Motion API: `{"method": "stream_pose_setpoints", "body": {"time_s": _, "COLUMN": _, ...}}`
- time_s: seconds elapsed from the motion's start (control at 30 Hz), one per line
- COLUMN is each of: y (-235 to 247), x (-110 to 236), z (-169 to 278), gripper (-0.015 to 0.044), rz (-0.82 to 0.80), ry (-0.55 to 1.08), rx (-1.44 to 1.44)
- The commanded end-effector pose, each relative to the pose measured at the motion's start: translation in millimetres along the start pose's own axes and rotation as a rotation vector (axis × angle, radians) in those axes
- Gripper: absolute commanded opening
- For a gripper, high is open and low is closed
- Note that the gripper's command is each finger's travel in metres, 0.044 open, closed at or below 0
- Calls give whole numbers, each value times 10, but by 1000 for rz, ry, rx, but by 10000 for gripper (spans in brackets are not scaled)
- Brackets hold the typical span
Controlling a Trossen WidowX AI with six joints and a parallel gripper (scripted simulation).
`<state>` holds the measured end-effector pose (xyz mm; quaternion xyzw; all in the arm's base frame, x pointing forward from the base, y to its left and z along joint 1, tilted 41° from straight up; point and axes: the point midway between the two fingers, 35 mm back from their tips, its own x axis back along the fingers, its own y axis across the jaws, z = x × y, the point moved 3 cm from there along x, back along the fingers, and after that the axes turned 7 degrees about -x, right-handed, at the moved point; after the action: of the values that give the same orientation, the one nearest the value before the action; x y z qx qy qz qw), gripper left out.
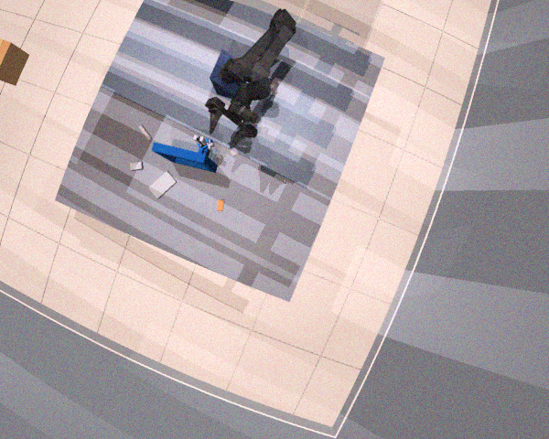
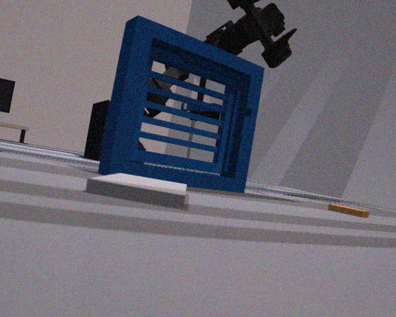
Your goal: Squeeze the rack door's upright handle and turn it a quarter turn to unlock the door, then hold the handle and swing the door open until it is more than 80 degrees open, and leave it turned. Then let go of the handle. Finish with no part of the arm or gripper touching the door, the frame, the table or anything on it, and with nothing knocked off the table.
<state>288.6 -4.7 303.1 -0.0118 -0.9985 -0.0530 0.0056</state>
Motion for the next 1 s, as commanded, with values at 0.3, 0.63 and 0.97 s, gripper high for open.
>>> {"method": "stream_pose_setpoints", "body": {"time_s": 0.3, "y": -74, "x": -256, "z": 261, "gripper": 296, "rz": -20, "ry": 238, "rx": 73}}
{"method": "stream_pose_setpoints", "body": {"time_s": 0.63, "y": -202, "x": -457, "z": 549, "gripper": 296, "rz": -61, "ry": 506, "rx": 110}}
{"method": "stream_pose_setpoints", "body": {"time_s": 0.97, "y": -332, "x": -564, "z": 831, "gripper": 296, "rz": -129, "ry": 767, "rx": 103}}
